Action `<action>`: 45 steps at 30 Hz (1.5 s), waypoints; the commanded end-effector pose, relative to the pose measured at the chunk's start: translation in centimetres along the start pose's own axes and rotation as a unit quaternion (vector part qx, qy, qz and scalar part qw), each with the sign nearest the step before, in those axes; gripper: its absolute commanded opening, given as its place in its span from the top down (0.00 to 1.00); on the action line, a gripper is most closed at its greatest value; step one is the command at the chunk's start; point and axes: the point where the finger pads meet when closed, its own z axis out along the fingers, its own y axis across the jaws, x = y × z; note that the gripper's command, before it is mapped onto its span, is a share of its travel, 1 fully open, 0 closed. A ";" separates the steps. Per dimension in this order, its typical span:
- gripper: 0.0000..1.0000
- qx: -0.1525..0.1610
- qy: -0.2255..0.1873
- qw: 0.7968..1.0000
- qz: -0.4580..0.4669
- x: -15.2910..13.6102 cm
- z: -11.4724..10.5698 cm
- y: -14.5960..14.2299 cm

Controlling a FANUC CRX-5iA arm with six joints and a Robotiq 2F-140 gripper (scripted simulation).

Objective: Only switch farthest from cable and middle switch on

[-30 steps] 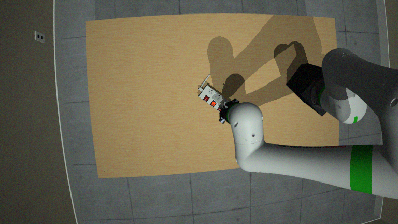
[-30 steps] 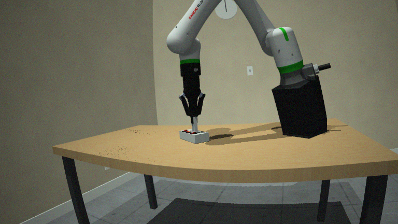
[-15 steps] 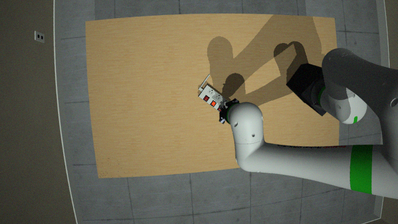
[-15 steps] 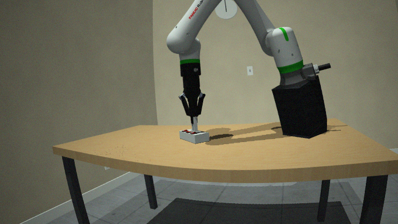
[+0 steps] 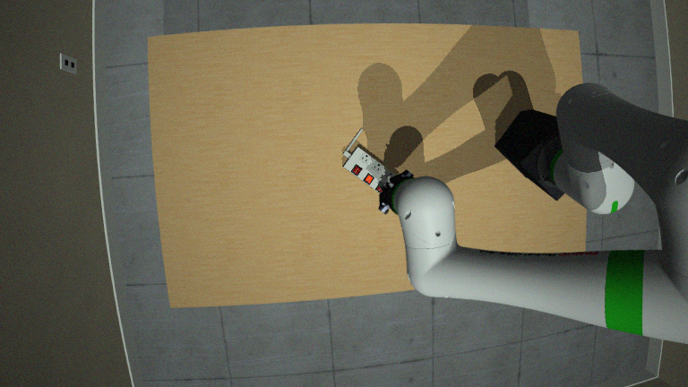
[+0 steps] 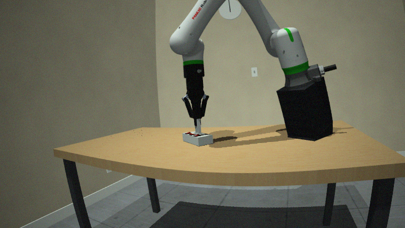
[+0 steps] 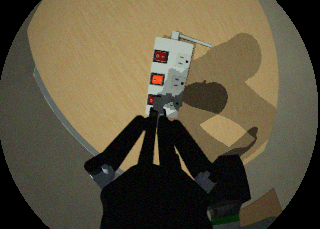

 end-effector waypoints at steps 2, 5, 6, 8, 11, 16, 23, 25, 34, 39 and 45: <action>1.00 0.000 0.000 1.000 0.000 0.0 0.0 0.0; 1.00 0.000 0.000 1.000 0.000 0.0 0.0 0.0; 1.00 0.000 0.000 1.000 0.000 0.0 0.0 0.0; 1.00 0.000 0.000 1.000 0.000 0.0 0.0 0.0; 1.00 0.000 0.000 1.000 0.000 0.0 0.0 0.0; 1.00 0.000 0.000 1.000 0.000 0.0 0.1 0.0; 1.00 0.000 0.000 1.000 0.000 0.0 0.4 0.0; 1.00 0.000 0.000 1.000 0.000 0.0 0.5 0.0; 1.00 0.000 0.000 1.000 0.000 0.0 0.8 0.0; 1.00 0.000 0.000 1.000 0.000 0.0 0.9 0.0; 1.00 0.000 0.000 1.000 0.000 0.0 0.9 0.0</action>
